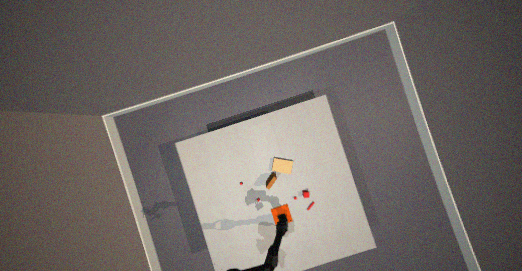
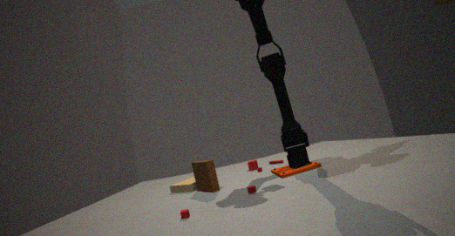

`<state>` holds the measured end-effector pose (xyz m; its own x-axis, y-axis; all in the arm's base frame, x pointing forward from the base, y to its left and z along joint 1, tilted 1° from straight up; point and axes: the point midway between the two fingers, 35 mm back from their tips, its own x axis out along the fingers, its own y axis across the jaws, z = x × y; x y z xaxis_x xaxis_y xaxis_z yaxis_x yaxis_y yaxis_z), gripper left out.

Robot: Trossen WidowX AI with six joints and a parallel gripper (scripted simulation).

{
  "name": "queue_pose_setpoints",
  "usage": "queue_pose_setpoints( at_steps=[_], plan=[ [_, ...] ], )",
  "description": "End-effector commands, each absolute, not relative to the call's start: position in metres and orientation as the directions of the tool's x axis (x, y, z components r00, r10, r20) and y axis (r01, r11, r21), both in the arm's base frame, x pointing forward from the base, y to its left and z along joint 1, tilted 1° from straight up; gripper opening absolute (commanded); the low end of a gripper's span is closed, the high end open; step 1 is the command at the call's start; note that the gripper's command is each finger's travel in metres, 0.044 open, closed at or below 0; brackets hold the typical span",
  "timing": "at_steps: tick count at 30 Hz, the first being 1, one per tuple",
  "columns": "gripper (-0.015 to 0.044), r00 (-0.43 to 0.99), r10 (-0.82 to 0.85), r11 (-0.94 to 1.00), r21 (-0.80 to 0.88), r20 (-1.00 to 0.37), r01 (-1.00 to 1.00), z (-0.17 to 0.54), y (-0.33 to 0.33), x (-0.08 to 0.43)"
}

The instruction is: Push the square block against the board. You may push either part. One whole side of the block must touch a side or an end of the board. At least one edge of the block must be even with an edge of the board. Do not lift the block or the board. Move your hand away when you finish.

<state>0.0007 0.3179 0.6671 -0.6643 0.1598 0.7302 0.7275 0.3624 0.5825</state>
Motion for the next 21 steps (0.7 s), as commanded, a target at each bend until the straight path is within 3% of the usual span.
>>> queue_pose_setpoints(
  at_steps=[1,6,15,21],
  plan=[
    [0.0374,-0.664,0.160,0.362,0.583,0.730,0.728,0.667,0.318,0.001],
    [0.0242,-0.646,0.191,0.391,0.547,0.739,0.740,0.667,0.324,0.008],
    [0.0006,-0.537,0.355,0.501,0.329,0.765,0.801,0.664,0.354,0.055],
    [0.0000,-0.460,0.446,0.532,0.186,0.767,0.826,0.659,0.367,0.088]
  ],
)
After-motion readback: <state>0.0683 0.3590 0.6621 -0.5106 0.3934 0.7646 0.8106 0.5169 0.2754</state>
